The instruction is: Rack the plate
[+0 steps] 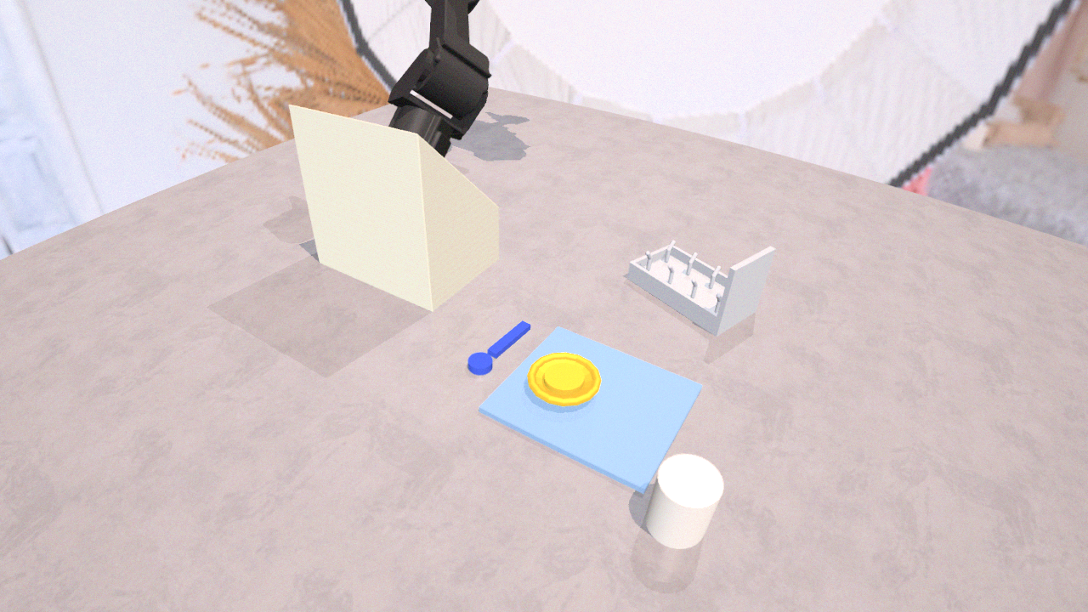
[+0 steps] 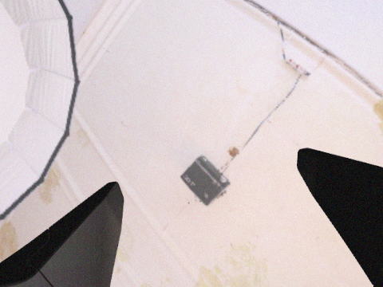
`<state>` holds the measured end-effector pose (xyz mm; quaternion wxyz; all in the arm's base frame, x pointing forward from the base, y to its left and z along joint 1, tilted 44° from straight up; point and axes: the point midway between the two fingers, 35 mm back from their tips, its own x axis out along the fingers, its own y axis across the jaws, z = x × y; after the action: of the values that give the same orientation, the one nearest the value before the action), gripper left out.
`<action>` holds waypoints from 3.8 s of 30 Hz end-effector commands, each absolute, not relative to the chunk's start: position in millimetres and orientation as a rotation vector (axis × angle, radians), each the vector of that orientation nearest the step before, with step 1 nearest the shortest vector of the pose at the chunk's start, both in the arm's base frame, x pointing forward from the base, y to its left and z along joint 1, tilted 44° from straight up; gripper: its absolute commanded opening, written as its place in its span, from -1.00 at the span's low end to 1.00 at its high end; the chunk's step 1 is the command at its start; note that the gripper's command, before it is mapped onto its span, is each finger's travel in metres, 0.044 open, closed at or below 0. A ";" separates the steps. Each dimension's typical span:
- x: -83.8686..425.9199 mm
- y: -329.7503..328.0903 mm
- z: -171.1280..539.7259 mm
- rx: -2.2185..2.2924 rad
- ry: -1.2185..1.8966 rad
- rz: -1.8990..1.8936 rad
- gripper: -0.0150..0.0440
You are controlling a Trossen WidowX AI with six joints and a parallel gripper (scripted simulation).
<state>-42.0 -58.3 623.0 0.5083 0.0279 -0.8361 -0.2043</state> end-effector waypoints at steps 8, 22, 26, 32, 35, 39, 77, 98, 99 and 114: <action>7.5 -83.8 634.9 0.002 -1.810 -0.606 0.86; 115.6 -147.0 630.7 -0.115 -1.359 -0.774 0.86; 142.1 -168.1 620.7 -0.125 -1.250 -0.802 0.86; 177.2 -198.7 599.5 -0.137 -1.104 -0.838 0.86; 192.0 -212.3 586.0 -0.146 -1.046 -0.850 0.86; 208.4 -226.2 572.3 -0.157 -0.972 -0.863 0.86; 370.1 -337.3 305.8 -0.238 0.306 -0.695 0.86; 365.0 -315.7 130.9 -0.100 0.906 -0.310 0.86; 363.3 -313.0 123.7 -0.089 0.931 -0.287 0.86; 325.5 -260.4 38.4 0.136 1.235 0.073 0.86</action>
<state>333.8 -272.8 53.3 -0.8295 -0.0379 -0.5571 0.0053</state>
